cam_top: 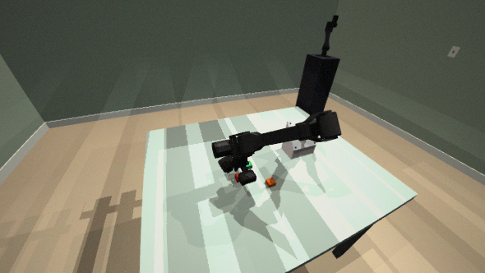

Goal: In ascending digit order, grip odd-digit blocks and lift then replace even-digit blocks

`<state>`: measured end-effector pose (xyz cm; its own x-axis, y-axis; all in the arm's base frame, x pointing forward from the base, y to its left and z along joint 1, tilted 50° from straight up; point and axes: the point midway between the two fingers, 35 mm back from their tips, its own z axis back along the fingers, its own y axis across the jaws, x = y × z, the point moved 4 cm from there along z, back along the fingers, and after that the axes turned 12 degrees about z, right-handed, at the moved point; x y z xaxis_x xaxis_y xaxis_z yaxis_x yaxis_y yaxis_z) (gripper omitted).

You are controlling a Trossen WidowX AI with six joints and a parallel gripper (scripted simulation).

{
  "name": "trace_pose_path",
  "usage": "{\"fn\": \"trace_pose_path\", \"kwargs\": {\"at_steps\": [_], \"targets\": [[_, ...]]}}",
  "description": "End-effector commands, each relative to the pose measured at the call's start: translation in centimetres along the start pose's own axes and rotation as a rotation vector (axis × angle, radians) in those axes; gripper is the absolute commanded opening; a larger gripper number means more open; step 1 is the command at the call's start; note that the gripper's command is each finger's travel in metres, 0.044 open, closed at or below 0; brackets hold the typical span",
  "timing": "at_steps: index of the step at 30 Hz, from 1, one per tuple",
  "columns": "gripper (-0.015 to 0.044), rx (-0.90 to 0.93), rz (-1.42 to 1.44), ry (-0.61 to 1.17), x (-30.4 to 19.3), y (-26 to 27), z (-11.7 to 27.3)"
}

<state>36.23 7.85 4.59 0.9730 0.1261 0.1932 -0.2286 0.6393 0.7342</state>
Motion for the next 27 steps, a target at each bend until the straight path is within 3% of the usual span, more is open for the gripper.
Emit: {"fn": "trace_pose_path", "kwargs": {"at_steps": [1, 11, 27], "targets": [[0.0374, 0.003, -0.008, -0.001, -0.09, -0.06, -0.32], [0.0120, 0.003, -0.008, -0.001, -0.09, -0.06, -0.32], [0.0120, 0.003, -0.008, -0.001, -0.09, -0.06, -0.32]]}}
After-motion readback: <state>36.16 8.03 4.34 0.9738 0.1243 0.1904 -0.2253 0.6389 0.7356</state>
